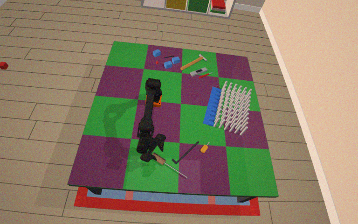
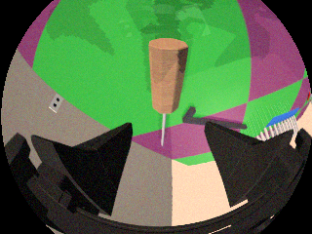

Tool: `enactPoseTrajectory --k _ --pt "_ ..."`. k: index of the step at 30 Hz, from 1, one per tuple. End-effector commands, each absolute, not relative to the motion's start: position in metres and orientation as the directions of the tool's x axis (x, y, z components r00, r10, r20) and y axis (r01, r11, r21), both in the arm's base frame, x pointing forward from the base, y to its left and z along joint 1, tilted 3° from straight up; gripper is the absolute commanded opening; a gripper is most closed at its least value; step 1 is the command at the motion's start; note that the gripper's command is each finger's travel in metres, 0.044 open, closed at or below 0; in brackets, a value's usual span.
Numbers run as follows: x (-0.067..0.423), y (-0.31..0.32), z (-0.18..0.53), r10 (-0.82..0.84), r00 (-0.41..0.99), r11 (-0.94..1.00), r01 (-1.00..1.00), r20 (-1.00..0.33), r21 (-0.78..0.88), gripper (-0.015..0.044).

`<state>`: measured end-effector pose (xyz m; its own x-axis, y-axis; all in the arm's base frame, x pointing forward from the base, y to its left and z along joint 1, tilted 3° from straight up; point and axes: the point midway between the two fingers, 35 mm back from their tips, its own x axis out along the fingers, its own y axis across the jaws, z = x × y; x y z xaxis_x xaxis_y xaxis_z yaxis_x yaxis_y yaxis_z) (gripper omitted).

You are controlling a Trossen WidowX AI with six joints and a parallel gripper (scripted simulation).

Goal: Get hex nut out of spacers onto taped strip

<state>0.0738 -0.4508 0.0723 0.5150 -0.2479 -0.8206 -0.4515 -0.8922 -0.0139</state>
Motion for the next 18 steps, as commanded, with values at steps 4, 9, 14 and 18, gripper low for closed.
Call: enactPoseTrajectory --k 4,9,14,18 --pt "0.074 -0.451 0.073 -0.249 0.520 -0.890 -0.456 -0.817 -0.018 0.0280" --pt "0.074 -0.451 0.071 -0.249 0.520 -0.890 -0.456 -0.817 -0.018 0.0280" --pt "0.075 -0.452 0.062 -0.249 0.520 -0.890 -0.456 -0.817 -0.018 0.0280" --pt "0.075 -0.452 0.056 -0.249 0.520 -0.890 -0.456 -0.817 -0.018 0.0280"
